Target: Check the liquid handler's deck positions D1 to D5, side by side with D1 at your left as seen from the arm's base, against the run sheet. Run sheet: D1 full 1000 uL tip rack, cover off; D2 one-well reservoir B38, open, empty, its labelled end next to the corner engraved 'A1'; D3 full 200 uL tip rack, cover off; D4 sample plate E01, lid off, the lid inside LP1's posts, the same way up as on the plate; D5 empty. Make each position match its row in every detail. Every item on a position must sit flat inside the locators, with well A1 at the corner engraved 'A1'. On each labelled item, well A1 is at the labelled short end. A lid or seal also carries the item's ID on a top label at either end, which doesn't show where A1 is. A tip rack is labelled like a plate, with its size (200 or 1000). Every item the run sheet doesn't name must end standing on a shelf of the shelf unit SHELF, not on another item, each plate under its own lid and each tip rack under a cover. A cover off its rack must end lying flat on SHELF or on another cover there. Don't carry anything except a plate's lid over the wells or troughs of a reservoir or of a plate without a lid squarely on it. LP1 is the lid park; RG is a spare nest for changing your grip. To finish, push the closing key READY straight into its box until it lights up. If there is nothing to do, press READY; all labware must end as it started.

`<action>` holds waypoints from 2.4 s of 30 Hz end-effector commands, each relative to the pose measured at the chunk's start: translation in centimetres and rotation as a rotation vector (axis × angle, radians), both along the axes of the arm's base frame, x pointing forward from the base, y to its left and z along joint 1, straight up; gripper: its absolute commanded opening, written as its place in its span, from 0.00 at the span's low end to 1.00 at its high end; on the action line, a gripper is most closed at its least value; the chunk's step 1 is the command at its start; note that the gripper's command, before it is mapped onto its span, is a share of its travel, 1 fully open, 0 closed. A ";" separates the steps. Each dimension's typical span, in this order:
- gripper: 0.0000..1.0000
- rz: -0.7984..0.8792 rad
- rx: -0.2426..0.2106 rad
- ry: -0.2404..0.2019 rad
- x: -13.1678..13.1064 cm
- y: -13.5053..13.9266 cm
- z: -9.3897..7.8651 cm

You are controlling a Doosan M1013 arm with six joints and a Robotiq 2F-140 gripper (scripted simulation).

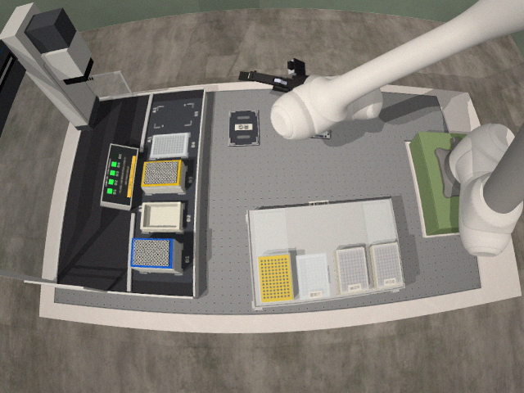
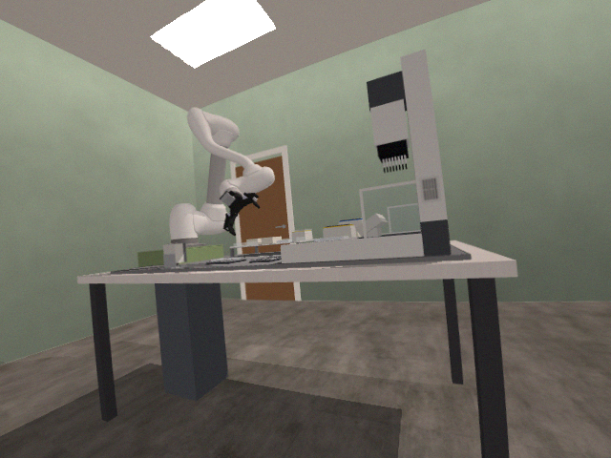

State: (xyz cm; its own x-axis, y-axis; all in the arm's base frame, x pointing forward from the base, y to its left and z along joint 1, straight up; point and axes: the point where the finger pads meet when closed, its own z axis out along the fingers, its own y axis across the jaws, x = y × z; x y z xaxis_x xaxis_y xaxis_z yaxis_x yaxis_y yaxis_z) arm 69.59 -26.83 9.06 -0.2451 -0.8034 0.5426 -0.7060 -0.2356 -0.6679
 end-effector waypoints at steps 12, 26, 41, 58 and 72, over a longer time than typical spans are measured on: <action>1.00 0.000 0.000 -0.001 0.0 0.0 0.1; 0.79 0.141 -0.013 0.110 1.8 3.8 1.8; 0.79 0.345 -0.032 0.270 4.3 9.2 4.2; 0.79 0.580 -0.054 0.455 7.2 15.5 7.1; 0.79 0.758 -0.093 0.556 9.6 20.6 9.4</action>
